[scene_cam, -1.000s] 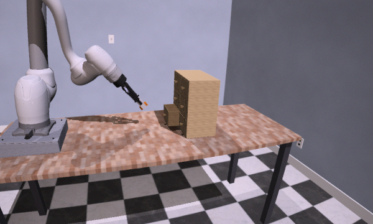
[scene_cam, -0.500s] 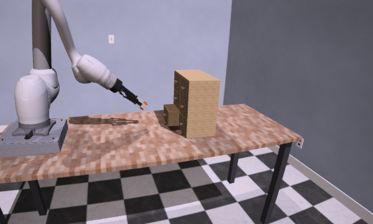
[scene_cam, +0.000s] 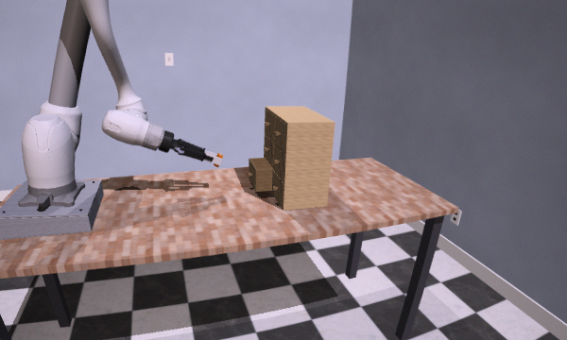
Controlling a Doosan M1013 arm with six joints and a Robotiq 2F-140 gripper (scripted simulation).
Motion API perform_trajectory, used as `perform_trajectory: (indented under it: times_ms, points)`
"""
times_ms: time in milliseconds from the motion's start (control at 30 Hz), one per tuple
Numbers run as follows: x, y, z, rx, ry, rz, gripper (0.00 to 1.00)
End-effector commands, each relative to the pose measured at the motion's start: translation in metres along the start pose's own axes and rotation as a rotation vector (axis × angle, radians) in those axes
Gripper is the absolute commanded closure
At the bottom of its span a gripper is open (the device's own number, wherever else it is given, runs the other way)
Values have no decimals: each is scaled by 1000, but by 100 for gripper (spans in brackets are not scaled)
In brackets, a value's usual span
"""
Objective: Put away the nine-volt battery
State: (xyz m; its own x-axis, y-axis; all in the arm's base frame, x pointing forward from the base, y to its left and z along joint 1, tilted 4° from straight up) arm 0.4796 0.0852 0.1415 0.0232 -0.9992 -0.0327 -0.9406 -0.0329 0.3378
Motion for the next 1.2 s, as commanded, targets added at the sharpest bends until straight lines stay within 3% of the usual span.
perform_trajectory:
  times_ms: [0, 667, 1167]
  points:
    - [-12, -3, 5, 56, -4, 41, 86]
    - [-12, -5, 5, 62, -4, 41, 86]
    - [-11, -24, -3, 62, -4, 41, 86]
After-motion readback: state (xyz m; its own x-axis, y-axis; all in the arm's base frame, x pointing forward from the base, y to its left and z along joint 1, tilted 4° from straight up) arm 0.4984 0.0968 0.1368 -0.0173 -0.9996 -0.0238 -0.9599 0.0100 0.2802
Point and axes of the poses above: the point where the finger pads meet when closed, its own y axis back along the fingers, its own x axis across the jaws, z = x × y, the point moved 9 cm from there along y, back along the fingers, and after that the axes turned 1 degree about -y, right-handed, at the moved point
